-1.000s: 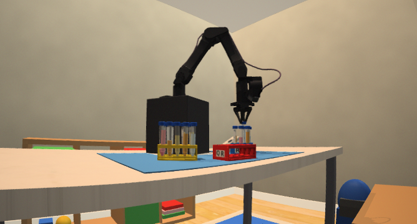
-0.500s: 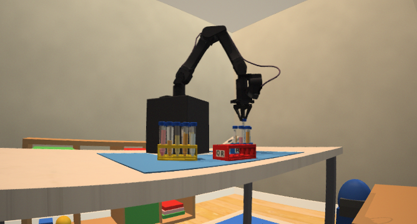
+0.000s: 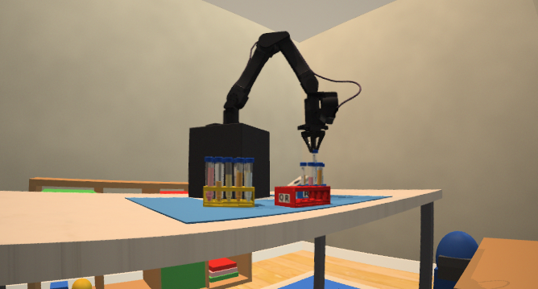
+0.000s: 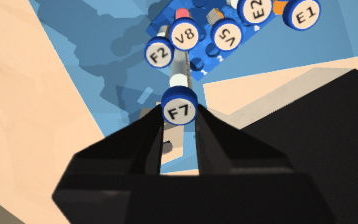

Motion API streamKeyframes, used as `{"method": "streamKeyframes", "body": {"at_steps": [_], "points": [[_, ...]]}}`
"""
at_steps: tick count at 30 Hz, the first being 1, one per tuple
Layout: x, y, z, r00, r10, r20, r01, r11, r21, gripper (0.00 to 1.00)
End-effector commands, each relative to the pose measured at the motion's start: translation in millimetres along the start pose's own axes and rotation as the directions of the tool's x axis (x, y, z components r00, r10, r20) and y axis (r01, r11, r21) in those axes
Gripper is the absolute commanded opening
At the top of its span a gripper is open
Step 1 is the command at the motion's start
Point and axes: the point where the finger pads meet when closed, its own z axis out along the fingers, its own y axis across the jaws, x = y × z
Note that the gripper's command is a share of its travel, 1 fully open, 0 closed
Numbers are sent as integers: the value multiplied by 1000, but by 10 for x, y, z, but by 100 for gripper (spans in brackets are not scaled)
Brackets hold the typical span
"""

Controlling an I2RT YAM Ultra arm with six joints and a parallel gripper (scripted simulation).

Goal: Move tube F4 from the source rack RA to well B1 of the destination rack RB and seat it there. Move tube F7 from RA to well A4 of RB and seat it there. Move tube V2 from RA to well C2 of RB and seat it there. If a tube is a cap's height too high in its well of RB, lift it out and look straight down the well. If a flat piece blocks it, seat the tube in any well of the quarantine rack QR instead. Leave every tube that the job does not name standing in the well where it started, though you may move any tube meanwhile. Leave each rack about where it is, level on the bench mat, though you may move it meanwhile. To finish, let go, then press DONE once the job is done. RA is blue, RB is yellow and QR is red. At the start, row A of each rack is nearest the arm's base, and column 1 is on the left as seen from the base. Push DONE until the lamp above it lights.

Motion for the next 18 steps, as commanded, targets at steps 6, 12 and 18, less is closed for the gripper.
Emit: {"method": "streamKeyframes", "body": {"at_steps": [6, 12, 18], "points": [[13, -129, -102, 1000, 6, -4, -6, 1000, 23, 0], [-99, 13, -238, 1000, 8, 22, -8, 1000, -11, 0], [68, -129, -198, 1000, 9, -4, -9, 1000, 23, 0]]}}
